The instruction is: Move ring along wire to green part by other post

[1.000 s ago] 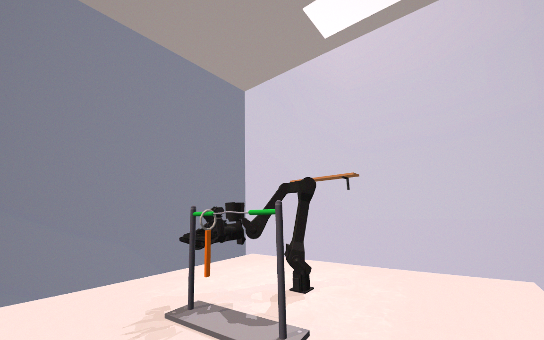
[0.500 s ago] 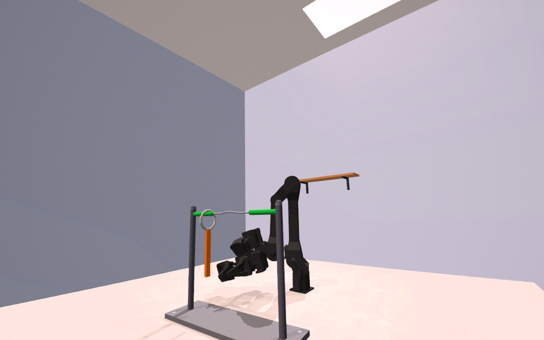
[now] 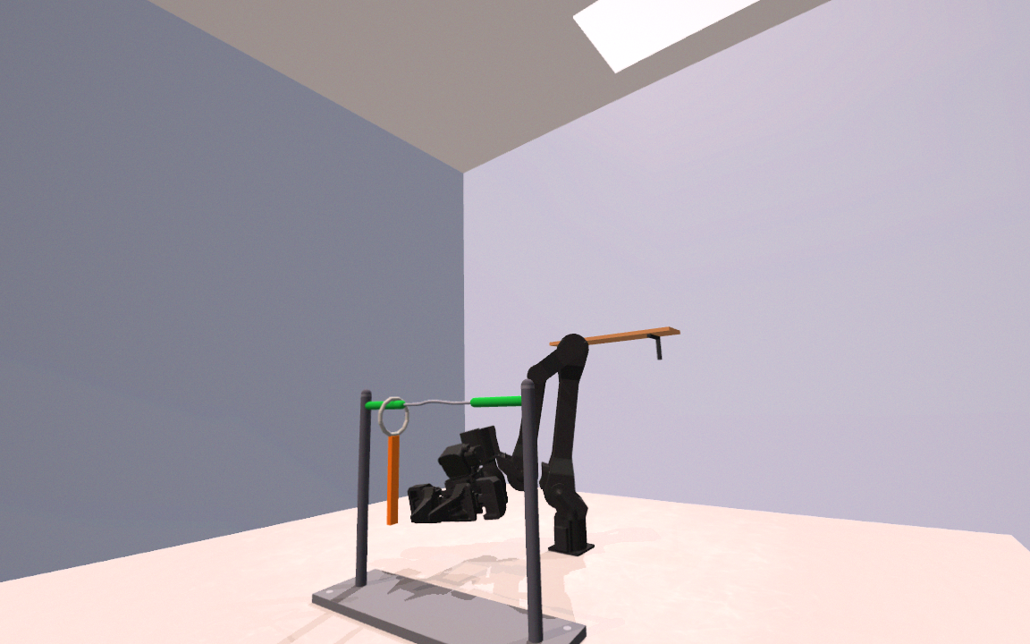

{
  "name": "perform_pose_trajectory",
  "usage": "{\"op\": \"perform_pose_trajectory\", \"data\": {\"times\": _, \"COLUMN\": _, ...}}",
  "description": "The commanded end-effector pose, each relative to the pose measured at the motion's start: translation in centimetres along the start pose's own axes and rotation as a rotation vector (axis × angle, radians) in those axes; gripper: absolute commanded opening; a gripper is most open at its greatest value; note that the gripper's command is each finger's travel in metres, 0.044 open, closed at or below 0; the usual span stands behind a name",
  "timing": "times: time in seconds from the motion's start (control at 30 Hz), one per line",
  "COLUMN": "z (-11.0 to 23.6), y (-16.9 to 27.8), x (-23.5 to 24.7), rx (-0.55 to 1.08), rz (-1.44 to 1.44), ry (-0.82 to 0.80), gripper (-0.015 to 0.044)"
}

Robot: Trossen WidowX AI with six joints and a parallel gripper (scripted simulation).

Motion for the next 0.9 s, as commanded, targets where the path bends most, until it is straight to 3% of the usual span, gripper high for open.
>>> {"op": "perform_pose_trajectory", "data": {"times": 0.0, "z": -1.2, "y": -1.7, "x": 0.2, "rx": -0.017, "rz": 0.082, "ry": 0.025, "gripper": 0.016}}
{"op": "perform_pose_trajectory", "data": {"times": 0.87, "z": -4.4, "y": -3.5, "x": 0.3, "rx": -0.035, "rz": 0.142, "ry": 0.048, "gripper": 0.016}}
Point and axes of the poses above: the point midway between the two fingers, 35 mm back from their tips, its own z axis back along the fingers, its own x axis across the jaws, y = z × x, the point moved 3 cm from there along z, back along the fingers, and after that the axes turned 6 degrees about z, right-handed, at the moved point
